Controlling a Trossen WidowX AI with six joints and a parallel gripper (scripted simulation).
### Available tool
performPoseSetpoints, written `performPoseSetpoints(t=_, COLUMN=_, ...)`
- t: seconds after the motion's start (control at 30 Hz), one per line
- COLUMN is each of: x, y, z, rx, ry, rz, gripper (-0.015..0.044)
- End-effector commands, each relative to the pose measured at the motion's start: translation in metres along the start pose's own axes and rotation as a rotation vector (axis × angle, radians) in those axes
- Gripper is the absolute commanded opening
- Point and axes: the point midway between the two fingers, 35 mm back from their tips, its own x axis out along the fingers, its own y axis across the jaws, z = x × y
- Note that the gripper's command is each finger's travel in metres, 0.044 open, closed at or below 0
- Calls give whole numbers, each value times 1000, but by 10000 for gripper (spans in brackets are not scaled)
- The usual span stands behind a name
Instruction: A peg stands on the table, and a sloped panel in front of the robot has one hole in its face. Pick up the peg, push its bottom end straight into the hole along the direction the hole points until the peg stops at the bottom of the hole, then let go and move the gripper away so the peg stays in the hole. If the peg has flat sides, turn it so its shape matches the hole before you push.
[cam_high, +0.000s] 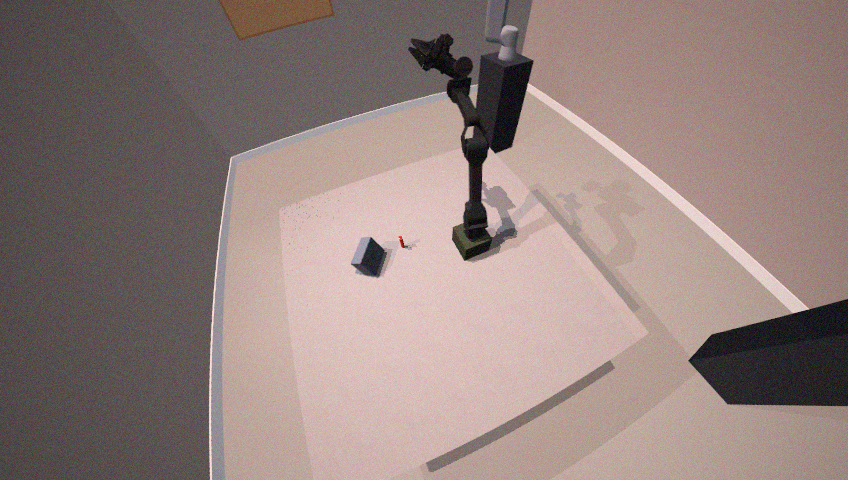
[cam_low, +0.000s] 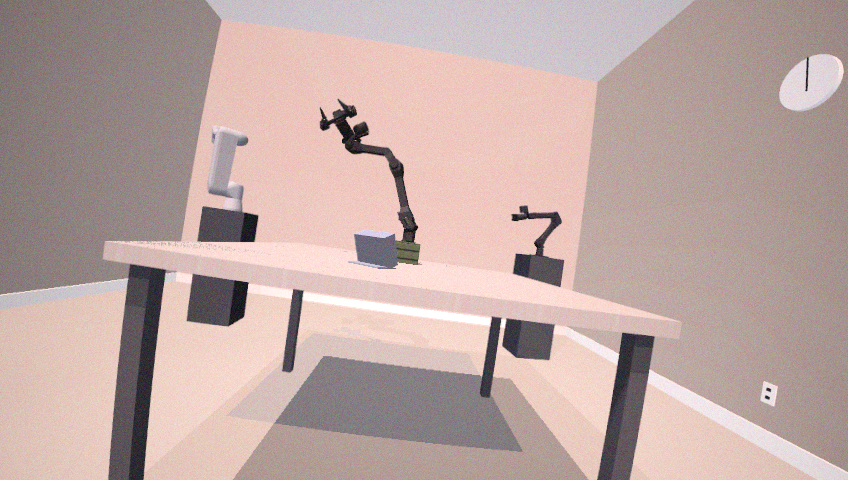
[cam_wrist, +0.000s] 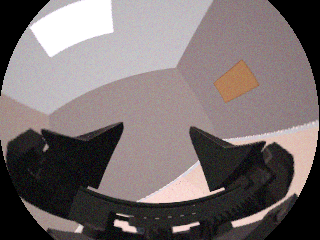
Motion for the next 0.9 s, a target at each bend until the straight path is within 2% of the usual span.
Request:
performPoseSetpoints(t=0.0, x=13, y=-7, z=-10, rx=33, ry=-14, rz=-8, gripper=440)
performPoseSetpoints(t=0.43, x=54, y=-45, z=-64, rx=156, ry=-16, rz=-90, gripper=440)
performPoseSetpoints(t=0.87, x=87, y=-76, z=-142, rx=254, ry=51, rz=-221, gripper=440)
